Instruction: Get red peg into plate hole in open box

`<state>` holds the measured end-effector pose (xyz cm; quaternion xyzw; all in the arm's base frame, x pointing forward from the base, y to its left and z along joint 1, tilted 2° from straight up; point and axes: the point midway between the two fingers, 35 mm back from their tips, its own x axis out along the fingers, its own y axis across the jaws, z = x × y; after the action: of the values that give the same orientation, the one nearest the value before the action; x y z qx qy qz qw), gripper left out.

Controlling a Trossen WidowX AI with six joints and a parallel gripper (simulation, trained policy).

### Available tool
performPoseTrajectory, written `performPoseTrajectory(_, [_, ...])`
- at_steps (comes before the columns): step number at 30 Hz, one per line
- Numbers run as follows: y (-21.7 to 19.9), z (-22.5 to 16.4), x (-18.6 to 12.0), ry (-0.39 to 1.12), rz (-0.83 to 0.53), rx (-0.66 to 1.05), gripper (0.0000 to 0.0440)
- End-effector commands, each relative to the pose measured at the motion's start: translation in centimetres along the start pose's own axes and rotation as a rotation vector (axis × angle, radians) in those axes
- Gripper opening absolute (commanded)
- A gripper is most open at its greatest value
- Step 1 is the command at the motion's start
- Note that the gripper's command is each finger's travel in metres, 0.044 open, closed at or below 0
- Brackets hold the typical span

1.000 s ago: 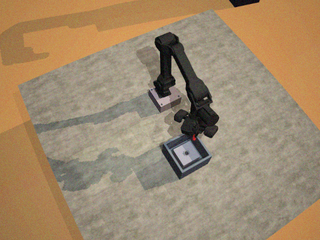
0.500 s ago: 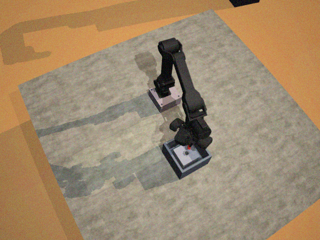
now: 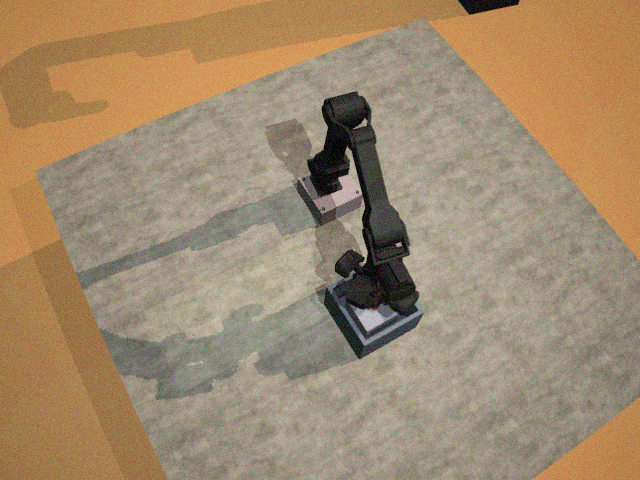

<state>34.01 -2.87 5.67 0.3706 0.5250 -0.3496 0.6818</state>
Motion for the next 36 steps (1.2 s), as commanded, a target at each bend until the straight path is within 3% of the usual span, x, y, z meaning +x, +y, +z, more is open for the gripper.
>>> performPoseTrajectory(1, [0.0, 0.2, 0.9, 0.015, -0.029, -0.021, 0.0161])
performPoseTrajectory(4, [0.6, 0.8, 0.9, 0.009, -0.024, -0.028, 0.0192])
performPoseTrajectory(15, [2.7, 3.6, 0.9, -0.019, -0.009, -0.059, 0.0435])
performPoseTrajectory(31, [4.6, 8.9, -0.3, -0.137, 0.053, -0.030, 0.0440])
performPoseTrajectory(36, [4.6, 9.0, -0.3, -0.139, 0.054, -0.029, 0.0440])
